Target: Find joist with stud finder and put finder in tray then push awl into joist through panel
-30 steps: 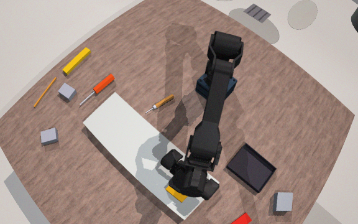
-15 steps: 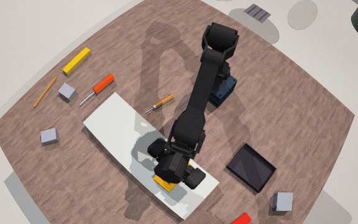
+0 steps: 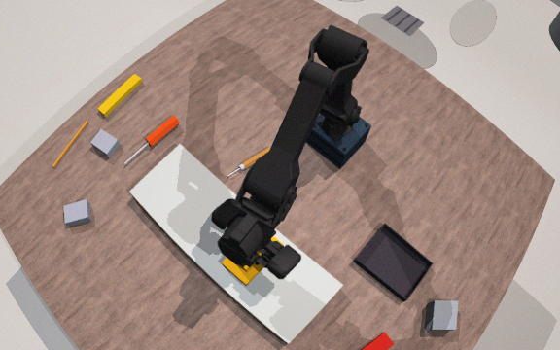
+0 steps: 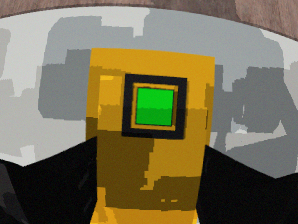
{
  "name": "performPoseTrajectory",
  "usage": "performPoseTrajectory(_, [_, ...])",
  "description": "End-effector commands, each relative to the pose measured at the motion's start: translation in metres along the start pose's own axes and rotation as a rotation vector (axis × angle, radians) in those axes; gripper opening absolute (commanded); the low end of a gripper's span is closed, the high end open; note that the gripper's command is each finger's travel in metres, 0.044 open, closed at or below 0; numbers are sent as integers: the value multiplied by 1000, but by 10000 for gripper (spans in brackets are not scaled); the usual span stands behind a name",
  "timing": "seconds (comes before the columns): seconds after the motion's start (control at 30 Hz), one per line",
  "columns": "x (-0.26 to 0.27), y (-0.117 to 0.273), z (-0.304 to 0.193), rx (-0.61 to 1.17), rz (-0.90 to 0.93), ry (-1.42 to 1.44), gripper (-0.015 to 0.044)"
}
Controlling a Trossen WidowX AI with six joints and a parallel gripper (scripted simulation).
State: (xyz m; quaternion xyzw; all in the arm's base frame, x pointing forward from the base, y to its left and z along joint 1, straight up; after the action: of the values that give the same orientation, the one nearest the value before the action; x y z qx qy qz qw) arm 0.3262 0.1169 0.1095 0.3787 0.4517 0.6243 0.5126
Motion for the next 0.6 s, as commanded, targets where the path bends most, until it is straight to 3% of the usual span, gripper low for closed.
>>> performPoseTrajectory(0.0, [-17, 1, -1, -2, -14, -7, 0])
performPoseTrajectory(0.57, [-77, 2, -3, -2, -20, -5, 0])
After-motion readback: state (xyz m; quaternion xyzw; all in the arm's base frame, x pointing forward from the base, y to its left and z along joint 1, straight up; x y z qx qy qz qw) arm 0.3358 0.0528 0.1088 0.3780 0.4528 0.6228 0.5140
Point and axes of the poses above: the point midway between the two fingers, 35 mm back from their tips, its own y axis back along the fingers, its own x axis across the jaws, z = x × y, the point moved 8 cm from there along y, back along the fingers, and after that the axes turned 1 degree about y, right-handed, at the moved point
